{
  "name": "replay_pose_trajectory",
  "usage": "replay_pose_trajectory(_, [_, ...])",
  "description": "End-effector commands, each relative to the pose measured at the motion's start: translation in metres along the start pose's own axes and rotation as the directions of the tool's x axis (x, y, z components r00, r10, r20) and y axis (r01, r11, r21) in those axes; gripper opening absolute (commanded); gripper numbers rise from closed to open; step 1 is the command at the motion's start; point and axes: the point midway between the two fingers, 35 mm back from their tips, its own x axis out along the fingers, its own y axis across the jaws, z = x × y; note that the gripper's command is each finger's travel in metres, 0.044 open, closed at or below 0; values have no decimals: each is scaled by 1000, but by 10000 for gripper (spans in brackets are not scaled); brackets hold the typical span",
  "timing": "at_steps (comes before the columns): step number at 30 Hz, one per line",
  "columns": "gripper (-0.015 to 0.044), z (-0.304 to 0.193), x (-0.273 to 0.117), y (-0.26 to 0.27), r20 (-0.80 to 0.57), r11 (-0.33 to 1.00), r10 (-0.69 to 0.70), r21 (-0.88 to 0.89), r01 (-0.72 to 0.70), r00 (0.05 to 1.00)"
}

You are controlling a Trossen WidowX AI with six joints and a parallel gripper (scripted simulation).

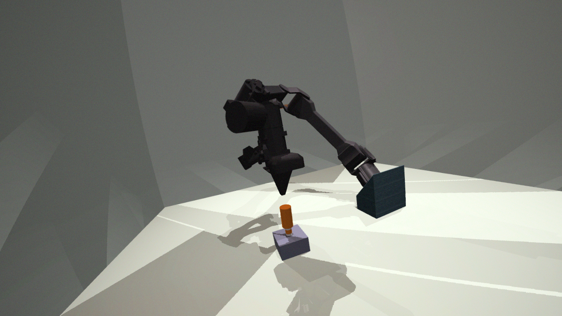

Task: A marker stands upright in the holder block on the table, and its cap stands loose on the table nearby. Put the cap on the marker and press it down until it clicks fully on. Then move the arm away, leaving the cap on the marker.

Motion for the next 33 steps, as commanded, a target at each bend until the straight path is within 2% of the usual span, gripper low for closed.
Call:
replay_pose_trajectory(1, [0,0,1,0,0,1000,-3,11,3,1000])
replay_pose_trajectory(33, [0,0,42,-1,1,1000,-4,11,4,1000])
